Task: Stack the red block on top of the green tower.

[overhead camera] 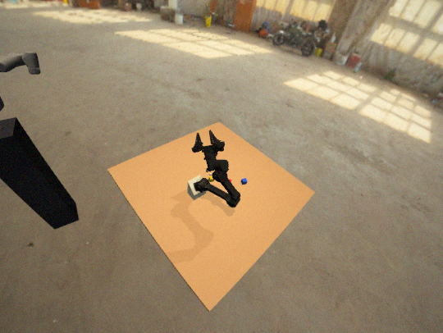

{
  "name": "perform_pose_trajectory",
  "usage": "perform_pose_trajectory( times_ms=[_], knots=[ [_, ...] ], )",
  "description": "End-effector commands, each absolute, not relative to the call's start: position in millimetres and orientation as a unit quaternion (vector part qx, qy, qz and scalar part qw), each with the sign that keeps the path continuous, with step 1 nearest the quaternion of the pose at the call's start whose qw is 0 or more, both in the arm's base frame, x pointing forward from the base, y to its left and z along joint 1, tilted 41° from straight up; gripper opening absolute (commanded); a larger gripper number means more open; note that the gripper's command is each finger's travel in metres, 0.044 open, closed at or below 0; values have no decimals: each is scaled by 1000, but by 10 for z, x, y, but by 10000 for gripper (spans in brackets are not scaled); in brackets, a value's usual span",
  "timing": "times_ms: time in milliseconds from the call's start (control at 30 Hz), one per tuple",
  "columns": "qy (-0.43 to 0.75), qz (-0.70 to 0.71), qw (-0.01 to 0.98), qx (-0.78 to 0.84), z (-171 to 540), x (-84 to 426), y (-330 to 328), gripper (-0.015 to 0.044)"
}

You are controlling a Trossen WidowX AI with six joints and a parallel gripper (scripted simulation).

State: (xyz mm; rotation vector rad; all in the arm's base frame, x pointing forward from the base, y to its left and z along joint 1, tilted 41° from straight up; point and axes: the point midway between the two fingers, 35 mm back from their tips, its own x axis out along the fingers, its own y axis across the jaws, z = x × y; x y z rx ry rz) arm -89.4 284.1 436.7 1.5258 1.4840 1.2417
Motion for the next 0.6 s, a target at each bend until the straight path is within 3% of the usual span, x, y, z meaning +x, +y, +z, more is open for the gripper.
perform_pose_trajectory(
  times_ms=[0,567],
  knots=[
    [567,474,336,584,4356,-885,2852,426],
    [460,312,630,542,3253,382,3460,440]
  ],
)
